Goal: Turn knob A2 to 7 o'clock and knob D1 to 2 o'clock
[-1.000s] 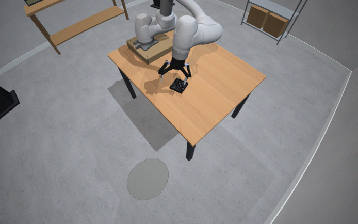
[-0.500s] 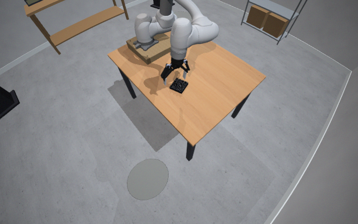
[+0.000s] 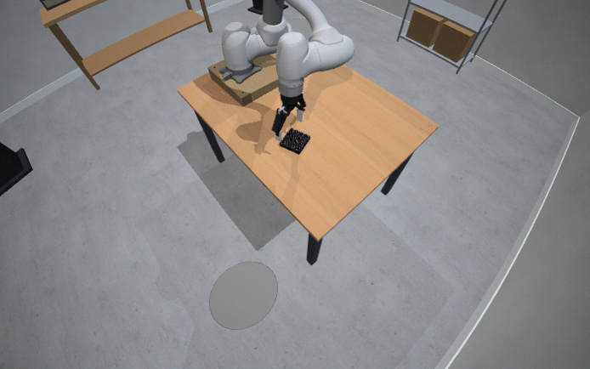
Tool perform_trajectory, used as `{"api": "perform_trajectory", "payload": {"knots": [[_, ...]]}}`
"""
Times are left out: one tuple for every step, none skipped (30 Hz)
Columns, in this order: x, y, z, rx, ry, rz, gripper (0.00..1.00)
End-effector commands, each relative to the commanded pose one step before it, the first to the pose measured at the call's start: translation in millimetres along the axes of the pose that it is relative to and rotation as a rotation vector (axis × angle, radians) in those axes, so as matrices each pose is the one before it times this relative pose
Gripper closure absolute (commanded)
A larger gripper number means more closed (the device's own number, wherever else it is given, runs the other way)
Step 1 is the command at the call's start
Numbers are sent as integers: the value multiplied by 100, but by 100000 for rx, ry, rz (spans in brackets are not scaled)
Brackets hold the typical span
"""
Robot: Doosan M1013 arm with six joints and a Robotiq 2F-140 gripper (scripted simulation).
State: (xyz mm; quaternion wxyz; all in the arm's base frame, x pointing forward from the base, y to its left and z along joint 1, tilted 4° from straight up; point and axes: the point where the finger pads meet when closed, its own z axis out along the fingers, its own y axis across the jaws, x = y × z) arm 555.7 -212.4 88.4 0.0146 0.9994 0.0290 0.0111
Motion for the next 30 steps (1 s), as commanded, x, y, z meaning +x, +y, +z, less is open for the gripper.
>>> {"api": "perform_trajectory", "payload": {"knots": [[-819,-1304,964,2363,2534,-15251,0],[-49,-97,68,77,133,-1028,0],[-139,-280,195,209,387,-2960,0],[-159,-336,230,228,466,-3518,0],[-131,-296,198,179,409,-3057,0],[-107,-255,168,139,351,-2610,0],[-85,-215,140,106,295,-2180,0],[-67,-176,113,79,240,-1774,0],[-51,-139,89,58,189,-1395,0],[-37,-105,67,41,142,-1050,0],[-26,-75,47,28,101,-743,0],[0,0,0,0,0,0,0],[0,0,0,0,0,0,0],[-17,-49,30,18,65,-482,0],[-9,-27,17,10,37,-271,0],[-4,-12,7,4,16,-118,0],[-1,-3,2,1,4,-30,0],[0,0,0,0,0,-3,0],[0,0,0,0,0,0,0],[0,0,0,0,0,0,0],[0,0,0,0,0,0,0],[0,0,0,0,0,0,0],[0,0,0,0,0,0,0],[0,0,0,0,0,0,0],[0,0,0,0,0,0,0],[0,0,0,0,0,0,0],[0,0,0,0,0,0,0],[0,0,0,0,0,0,0],[0,0,0,0,0,0,0],[0,0,0,0,0,0,0]]}}
